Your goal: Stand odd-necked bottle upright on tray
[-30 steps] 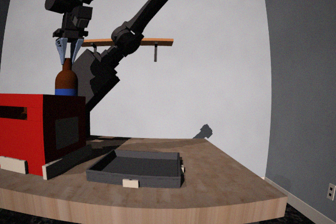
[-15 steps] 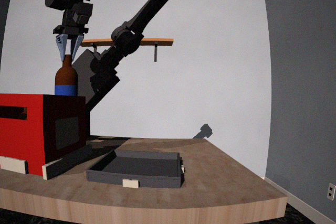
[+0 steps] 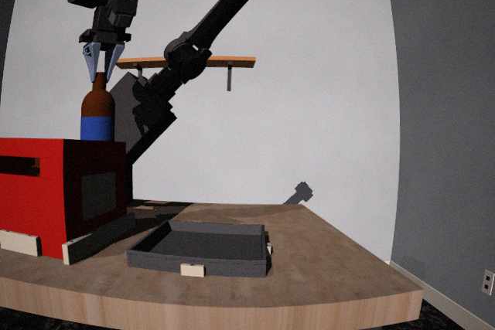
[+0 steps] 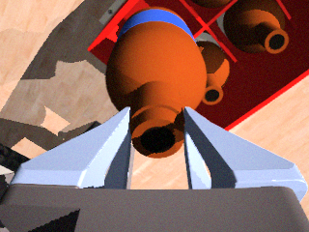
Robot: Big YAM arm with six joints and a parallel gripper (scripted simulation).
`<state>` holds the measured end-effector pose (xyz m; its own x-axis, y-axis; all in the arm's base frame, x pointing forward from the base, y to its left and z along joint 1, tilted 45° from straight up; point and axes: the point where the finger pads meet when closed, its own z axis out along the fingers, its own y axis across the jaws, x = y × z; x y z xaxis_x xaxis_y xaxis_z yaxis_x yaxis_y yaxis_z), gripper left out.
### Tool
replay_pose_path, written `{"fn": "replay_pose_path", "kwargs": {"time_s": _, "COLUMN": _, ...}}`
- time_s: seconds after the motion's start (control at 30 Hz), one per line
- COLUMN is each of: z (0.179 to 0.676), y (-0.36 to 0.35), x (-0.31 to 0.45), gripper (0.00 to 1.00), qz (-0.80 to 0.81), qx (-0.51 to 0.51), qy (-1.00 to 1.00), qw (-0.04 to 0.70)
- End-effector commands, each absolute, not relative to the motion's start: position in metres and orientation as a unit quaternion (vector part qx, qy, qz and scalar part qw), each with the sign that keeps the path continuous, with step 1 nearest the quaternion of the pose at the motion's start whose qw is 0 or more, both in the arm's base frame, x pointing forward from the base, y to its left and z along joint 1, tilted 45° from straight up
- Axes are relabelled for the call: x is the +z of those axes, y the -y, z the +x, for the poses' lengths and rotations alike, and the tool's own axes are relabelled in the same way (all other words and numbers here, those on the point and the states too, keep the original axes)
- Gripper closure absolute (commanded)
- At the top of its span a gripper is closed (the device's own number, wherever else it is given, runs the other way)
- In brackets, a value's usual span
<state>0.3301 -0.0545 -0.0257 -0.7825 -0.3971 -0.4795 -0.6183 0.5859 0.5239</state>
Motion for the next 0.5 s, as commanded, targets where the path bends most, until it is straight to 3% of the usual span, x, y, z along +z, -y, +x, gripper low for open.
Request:
{"fn": "replay_pose_path", "kwargs": {"time_s": 0.0, "z": 0.3495, "y": 0.0788, "x": -0.0055, "gripper": 1.0, "qz": -0.296, "qx": 0.326, "qy": -0.879, "qw": 0.182}}
{"fn": "replay_pose_path", "kwargs": {"time_s": 0.47, "z": 0.3487, "y": 0.0857, "x": 0.0016, "gripper": 1.0, "qz": -0.296, "qx": 0.326, "qy": -0.879, "qw": 0.183}}
